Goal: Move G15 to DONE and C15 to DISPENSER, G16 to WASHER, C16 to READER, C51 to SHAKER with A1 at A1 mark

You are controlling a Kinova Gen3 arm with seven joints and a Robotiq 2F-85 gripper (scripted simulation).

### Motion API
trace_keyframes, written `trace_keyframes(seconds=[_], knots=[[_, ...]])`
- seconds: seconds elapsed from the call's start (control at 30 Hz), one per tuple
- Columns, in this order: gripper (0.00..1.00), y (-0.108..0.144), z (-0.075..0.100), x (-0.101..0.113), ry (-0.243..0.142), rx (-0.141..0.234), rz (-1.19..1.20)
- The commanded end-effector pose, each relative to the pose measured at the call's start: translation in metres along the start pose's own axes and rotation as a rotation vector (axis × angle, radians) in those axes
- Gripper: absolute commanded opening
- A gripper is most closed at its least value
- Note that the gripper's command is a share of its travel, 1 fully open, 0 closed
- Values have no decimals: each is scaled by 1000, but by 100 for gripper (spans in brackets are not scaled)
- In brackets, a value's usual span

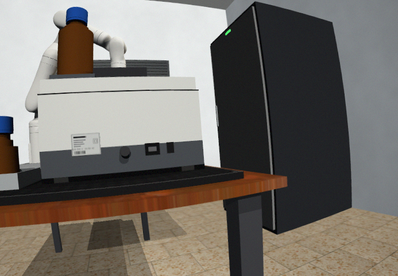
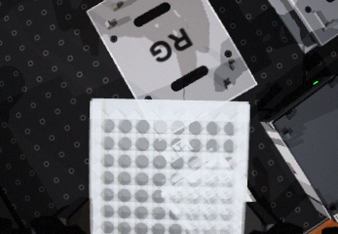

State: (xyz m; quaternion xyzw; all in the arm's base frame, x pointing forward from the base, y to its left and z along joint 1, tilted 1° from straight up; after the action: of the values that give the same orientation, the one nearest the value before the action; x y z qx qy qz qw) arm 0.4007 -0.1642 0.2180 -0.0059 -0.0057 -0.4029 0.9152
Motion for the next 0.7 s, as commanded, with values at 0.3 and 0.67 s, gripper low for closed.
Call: trace_keyframes(seconds=[0.3,0.67], knots=[[94,28,1,-20,-2,1,106],[94,57,1,-30,-2,1,211]])
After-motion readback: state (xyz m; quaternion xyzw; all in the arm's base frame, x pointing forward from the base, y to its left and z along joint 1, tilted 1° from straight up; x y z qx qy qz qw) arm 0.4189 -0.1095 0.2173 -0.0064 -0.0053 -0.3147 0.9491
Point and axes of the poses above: the point where the finger pads meet when closed, its own z axis back along the fingers, its own y axis across the jaws, x = y × z, the point moved 2 cm from there along z, back along the fingers, and after that the axes turned 15 degrees about -z, right-handed, at the moved point
